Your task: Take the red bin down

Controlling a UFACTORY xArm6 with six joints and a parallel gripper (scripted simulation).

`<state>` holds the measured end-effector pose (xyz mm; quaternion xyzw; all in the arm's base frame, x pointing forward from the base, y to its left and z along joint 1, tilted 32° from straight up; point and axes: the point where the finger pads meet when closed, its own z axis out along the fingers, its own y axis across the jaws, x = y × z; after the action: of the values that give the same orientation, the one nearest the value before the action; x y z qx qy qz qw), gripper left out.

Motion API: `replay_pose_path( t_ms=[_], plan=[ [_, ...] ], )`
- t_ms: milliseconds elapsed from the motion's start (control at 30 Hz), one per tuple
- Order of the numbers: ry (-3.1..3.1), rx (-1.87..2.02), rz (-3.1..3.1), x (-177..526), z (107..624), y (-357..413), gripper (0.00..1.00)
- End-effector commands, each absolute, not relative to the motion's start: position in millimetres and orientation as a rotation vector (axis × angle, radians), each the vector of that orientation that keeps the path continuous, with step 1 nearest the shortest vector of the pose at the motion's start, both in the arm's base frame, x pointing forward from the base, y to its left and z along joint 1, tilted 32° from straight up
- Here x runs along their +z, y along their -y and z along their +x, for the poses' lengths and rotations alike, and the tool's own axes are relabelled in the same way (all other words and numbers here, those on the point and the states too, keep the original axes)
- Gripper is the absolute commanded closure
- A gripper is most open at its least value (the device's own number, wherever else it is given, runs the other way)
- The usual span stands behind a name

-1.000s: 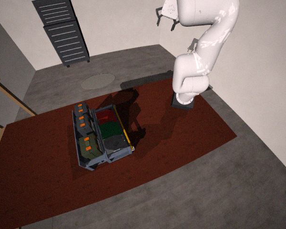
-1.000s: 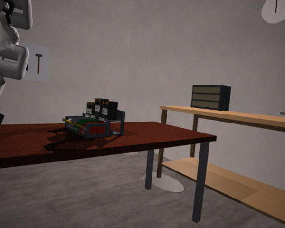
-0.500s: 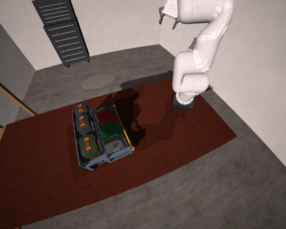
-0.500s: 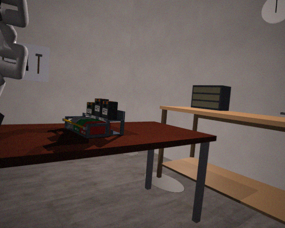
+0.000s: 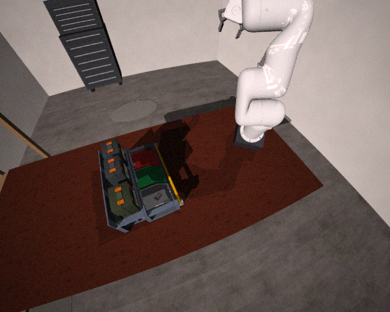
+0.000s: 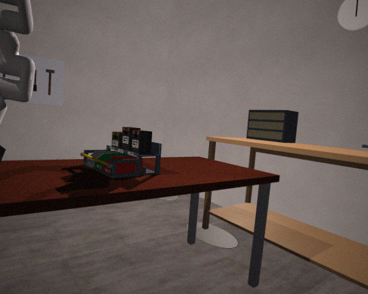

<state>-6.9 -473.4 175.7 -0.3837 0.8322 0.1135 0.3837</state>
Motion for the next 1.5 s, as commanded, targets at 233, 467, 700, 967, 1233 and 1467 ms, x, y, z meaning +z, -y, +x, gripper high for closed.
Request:
replay_pose_path(
  t_ms=[233, 467, 700, 967, 1233, 1467],
  plan=[
    [-2.124, 0.287, -0.979, 181.6, -3.0, 467.6, 0.0],
    [-2.124, 0.287, -0.979, 181.6, -3.0, 467.6, 0.0],
    [-2.124, 0.287, -0.979, 183.8, -1.2, 464.7, 0.0],
    [-2.124, 0.287, -0.979, 184.4, -0.7, 464.0, 0.0],
    [-2.124, 0.287, -0.979, 185.2, 0.0, 462.9, 0.0],
    [-2.124, 0.287, -0.979, 185.8, 0.5, 462.2, 0.0]
  ],
)
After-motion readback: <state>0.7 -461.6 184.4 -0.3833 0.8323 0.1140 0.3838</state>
